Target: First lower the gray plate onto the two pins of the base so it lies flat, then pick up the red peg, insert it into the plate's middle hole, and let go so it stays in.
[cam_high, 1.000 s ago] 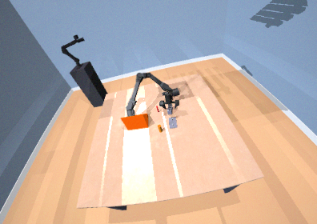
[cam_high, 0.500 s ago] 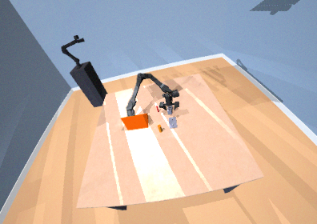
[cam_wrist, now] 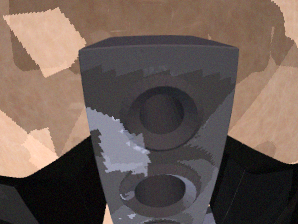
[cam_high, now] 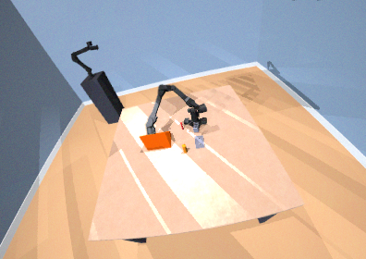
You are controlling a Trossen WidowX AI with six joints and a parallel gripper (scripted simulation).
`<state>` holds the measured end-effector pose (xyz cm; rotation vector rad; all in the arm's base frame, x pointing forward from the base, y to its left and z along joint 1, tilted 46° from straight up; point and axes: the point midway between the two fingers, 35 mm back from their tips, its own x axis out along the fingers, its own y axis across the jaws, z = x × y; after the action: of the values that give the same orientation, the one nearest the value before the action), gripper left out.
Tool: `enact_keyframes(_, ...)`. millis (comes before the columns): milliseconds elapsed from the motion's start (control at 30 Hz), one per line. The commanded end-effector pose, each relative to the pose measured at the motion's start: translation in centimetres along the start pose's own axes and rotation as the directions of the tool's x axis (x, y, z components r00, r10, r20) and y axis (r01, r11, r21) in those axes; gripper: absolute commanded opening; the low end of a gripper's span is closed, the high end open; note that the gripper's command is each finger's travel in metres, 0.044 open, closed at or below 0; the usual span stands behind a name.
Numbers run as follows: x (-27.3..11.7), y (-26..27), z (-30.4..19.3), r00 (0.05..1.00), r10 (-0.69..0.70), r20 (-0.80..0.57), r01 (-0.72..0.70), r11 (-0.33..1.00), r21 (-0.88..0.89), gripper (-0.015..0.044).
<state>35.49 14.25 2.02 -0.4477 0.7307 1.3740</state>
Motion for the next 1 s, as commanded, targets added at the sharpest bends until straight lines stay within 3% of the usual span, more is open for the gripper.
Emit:
enact_keyframes(0, 0.1, 0.0, -0.1, 1.0, 0.0, -0.002, 0.0, 1.0, 0.003, 0.0058)
enact_keyframes(100, -0.1, -0.2, -0.1, 1.0, -0.009, -0.001, 0.009, 1.0, 0.01, 0.0)
enact_keyframes(967, -6.7, -1.2, -0.5, 0.999, -0.031, -0.014, 0.032, 0.999, 0.022, 0.0)
